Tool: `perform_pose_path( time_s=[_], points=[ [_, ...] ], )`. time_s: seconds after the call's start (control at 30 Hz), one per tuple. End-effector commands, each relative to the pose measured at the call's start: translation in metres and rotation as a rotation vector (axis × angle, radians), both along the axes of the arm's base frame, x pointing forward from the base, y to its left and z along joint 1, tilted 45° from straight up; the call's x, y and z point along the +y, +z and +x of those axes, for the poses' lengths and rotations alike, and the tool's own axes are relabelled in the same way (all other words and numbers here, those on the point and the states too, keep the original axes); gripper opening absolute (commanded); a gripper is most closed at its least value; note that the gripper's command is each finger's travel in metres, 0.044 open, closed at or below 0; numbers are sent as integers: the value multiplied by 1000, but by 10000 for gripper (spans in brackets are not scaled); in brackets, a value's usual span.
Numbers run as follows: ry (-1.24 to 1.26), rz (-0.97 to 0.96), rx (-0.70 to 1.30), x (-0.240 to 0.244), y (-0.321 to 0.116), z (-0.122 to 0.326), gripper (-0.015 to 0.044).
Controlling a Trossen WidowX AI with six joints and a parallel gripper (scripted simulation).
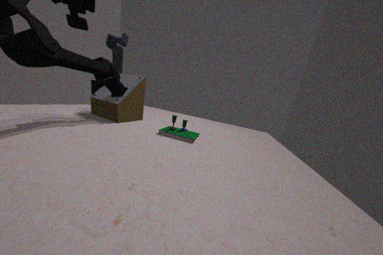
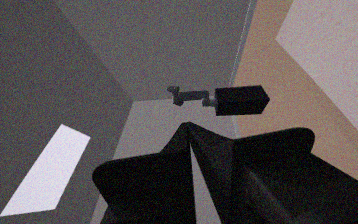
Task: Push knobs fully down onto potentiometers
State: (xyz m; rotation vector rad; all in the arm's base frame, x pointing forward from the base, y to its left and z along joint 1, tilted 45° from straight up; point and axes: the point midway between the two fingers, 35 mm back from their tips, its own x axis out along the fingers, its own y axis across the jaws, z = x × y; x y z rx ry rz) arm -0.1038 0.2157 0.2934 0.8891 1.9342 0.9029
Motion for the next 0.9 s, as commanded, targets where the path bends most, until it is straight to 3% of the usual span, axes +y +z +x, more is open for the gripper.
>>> perform_pose_path(
  time_s=[0.0,0.4,0.87],
  points=[
    [-75,-22,-112,19,-9,19,0],
    [-253,-172,-420,60,-49,88,0],
    [-380,-425,-678,72,-93,180,0]
  ],
)
